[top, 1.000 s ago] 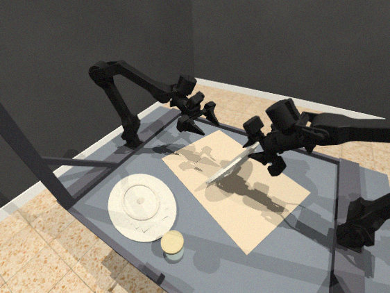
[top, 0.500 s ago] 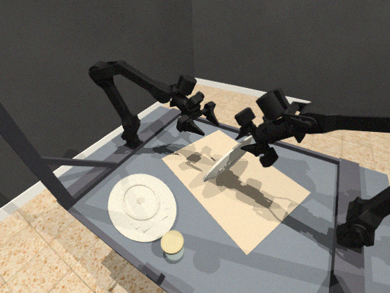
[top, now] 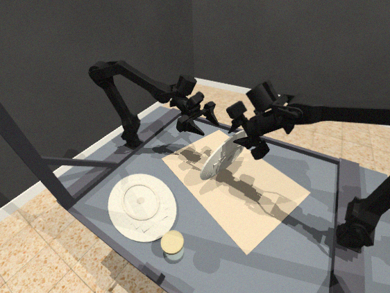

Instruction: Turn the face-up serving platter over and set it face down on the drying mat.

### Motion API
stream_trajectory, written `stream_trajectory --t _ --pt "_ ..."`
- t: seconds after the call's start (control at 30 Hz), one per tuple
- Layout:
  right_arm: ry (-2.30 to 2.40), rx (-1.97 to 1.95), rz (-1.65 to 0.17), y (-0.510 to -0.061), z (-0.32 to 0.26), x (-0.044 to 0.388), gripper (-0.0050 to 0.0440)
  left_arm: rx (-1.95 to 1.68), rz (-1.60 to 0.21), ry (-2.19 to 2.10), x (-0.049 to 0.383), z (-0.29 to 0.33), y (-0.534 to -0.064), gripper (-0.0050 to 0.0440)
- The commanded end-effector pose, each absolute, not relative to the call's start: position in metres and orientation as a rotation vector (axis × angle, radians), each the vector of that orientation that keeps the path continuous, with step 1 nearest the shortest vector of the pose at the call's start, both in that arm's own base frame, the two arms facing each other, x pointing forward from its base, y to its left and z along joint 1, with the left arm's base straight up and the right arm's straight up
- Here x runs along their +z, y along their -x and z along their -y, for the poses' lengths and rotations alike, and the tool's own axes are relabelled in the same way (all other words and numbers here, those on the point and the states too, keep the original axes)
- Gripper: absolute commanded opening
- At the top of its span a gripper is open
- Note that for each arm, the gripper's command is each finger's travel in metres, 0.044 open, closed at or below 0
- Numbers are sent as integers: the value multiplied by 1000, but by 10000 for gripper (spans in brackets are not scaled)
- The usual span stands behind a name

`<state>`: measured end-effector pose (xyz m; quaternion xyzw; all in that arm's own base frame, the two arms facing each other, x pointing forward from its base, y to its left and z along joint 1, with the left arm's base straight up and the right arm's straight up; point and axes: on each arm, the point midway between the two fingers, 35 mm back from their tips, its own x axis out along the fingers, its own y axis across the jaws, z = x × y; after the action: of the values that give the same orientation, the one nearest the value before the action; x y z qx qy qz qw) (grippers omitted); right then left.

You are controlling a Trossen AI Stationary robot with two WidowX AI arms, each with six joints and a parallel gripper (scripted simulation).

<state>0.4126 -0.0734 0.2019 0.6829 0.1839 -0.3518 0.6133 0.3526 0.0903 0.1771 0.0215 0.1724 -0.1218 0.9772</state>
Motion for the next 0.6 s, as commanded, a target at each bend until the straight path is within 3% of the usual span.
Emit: stream_trajectory --t 0.0,0.57 --pt "-1577 -782 -398 -429 78 220 160 -243 -321 -66 187 -91 -351 400" --pt "-1574 -781 -404 -466 86 222 160 -242 -322 -66 187 -92 -351 400"
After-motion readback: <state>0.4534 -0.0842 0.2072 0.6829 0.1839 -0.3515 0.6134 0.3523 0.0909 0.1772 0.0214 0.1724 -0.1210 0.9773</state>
